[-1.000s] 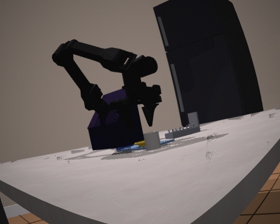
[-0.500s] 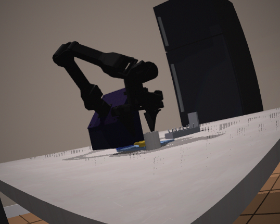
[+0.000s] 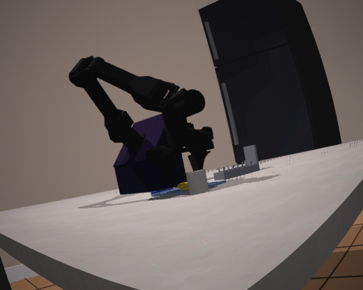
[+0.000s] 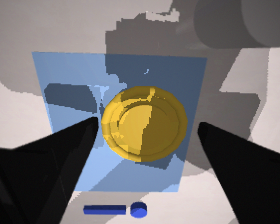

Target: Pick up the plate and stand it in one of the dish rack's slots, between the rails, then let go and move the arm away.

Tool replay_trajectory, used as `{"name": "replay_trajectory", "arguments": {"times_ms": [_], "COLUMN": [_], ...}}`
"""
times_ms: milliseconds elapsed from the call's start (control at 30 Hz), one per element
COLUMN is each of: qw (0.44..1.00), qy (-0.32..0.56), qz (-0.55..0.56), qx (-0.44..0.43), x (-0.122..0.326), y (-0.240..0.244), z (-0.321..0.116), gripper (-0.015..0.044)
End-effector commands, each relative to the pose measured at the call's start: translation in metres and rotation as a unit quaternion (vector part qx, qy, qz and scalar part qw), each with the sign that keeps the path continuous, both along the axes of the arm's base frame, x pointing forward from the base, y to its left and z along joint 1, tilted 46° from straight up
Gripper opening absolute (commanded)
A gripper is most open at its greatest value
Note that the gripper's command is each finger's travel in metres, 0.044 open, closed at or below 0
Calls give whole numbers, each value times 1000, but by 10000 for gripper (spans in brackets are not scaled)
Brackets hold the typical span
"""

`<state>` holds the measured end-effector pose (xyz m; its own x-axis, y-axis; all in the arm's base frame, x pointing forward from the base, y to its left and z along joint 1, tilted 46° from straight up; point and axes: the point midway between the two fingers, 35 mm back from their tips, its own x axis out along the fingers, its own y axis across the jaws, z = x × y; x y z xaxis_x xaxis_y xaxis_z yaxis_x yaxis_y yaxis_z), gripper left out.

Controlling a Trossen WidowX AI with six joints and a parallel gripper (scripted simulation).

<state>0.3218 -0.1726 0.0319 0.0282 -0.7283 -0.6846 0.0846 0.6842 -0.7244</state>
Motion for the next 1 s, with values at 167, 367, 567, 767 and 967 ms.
{"name": "replay_trajectory", "arguments": {"times_ms": [167,367,567,767,967], "qw": [1000,1000,1000,1000,1000], "qy": [8,8,8,8,7], "qz": [1,1,1,1,2], "qx": [2,2,2,2,8], "x": [-3,-3,-3,-3,3], "y": [-6,-6,-6,-6,13], "z": [-11,-11,-11,-11,4], "gripper": [387,382,342,283,125]}}
